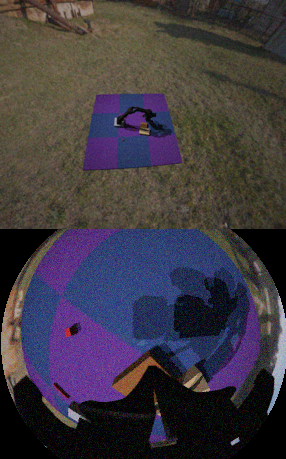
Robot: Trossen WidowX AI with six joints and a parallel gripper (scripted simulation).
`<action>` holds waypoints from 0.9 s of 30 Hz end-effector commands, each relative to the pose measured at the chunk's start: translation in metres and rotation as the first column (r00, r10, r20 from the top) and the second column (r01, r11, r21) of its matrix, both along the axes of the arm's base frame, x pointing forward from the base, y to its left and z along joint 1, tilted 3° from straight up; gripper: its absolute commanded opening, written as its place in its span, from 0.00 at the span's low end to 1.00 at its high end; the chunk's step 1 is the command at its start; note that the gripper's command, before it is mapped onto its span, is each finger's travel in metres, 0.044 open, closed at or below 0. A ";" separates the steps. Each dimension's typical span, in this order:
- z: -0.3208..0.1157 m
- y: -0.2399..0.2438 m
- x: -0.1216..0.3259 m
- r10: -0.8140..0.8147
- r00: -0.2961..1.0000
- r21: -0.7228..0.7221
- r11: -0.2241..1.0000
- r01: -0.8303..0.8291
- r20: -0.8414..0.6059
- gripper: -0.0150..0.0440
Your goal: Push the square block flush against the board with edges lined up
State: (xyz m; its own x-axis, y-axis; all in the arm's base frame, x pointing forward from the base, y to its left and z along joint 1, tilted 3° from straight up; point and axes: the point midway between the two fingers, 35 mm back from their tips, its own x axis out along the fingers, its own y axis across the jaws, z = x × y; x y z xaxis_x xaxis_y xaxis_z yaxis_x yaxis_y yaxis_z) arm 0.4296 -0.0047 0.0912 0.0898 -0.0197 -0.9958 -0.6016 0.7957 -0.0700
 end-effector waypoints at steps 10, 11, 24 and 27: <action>0.005 -0.044 0.015 -0.444 0.896 0.042 0.895 0.444 0.002 0.25; 0.005 -0.047 0.016 -0.474 0.880 0.045 0.879 0.474 0.001 0.25; -0.022 -0.060 0.023 -0.575 0.818 0.054 0.817 0.575 -0.002 0.25; -0.050 -0.060 0.024 -0.575 0.818 0.054 0.817 0.575 -0.003 0.25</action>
State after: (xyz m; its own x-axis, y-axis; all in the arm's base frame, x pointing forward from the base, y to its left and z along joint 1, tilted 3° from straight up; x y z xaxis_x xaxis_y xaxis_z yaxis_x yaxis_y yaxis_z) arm 0.4566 -0.0651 0.0753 0.1210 -0.0310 -0.9922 -0.0409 0.9985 -0.0362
